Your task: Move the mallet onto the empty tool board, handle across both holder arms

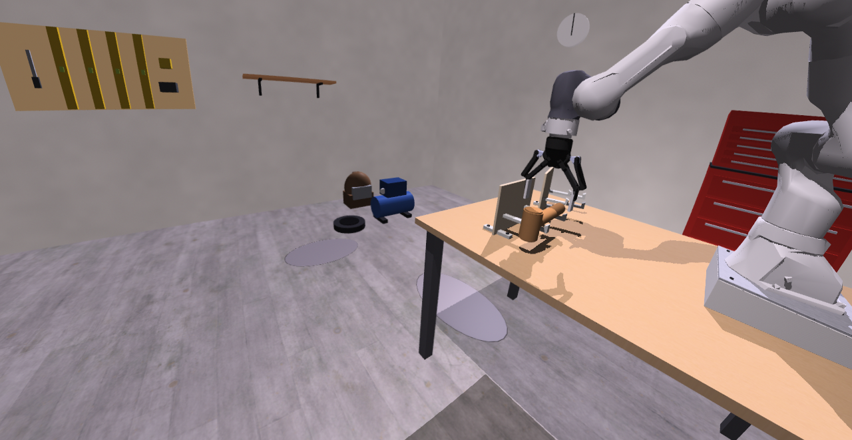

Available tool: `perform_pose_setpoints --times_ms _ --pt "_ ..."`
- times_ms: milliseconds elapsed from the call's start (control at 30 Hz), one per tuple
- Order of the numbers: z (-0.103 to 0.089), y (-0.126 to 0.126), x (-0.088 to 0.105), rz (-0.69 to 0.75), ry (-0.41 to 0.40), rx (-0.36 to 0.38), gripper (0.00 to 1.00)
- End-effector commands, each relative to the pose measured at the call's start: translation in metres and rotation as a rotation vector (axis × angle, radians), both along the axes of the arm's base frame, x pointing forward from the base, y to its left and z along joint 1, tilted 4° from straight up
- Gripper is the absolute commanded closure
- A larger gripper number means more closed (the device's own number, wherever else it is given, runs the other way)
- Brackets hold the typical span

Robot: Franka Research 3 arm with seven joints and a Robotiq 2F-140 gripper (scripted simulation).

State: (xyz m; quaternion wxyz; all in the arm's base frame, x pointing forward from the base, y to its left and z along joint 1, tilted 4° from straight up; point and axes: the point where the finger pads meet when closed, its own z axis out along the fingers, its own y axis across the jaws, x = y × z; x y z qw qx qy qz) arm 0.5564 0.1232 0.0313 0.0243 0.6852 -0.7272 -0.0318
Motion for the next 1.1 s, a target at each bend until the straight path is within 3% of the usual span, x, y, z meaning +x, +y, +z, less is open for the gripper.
perform_pose_setpoints --times_ms 0,1067 --pt "-0.004 0.000 0.002 0.002 -0.007 0.004 0.00" --pt "-0.045 0.002 0.001 0.003 -0.008 0.005 0.00"
